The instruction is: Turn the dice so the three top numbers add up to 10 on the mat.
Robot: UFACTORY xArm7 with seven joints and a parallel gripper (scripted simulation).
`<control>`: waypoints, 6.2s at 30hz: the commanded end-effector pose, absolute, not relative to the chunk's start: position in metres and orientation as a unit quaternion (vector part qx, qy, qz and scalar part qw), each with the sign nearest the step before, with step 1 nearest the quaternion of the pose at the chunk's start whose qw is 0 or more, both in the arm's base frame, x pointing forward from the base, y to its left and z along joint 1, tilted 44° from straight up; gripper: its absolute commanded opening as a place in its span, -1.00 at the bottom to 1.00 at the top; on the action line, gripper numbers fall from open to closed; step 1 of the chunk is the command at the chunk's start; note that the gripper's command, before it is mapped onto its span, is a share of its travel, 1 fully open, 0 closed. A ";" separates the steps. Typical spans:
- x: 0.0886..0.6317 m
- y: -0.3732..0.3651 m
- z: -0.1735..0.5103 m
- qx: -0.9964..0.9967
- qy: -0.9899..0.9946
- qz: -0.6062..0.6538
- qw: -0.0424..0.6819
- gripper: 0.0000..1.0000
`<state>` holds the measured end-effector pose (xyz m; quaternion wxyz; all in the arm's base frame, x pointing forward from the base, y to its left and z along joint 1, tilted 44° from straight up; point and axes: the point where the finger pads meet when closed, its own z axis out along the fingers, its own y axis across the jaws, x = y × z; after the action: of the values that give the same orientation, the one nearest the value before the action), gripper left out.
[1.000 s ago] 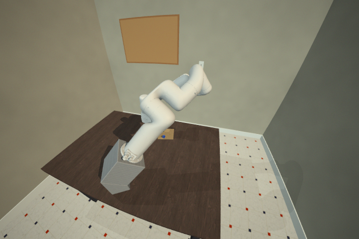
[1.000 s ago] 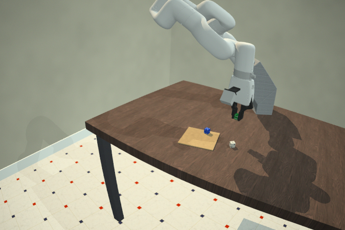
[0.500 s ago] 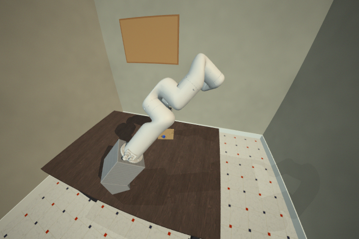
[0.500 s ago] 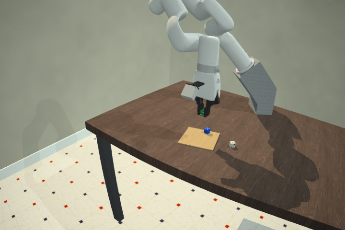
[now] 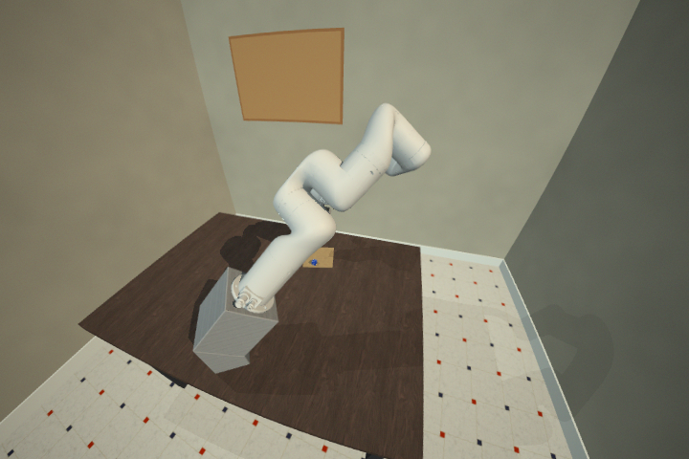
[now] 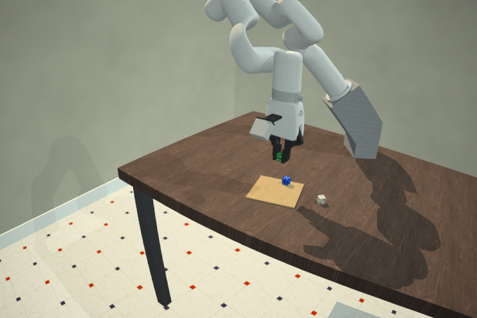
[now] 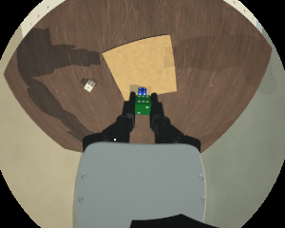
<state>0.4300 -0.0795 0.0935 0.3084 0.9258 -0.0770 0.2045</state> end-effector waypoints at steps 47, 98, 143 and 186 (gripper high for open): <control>0.462 -0.134 0.029 0.926 -0.076 0.206 0.308 -0.69; 0.462 -0.134 0.030 0.926 -0.076 0.206 0.308 -0.69; 0.464 -0.137 0.026 0.926 -0.076 0.206 0.308 -0.69; 0.464 -0.137 0.026 0.926 -0.076 0.206 0.308 -0.28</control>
<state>0.4628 -0.1380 0.0257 0.3088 0.9257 -0.0770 0.2046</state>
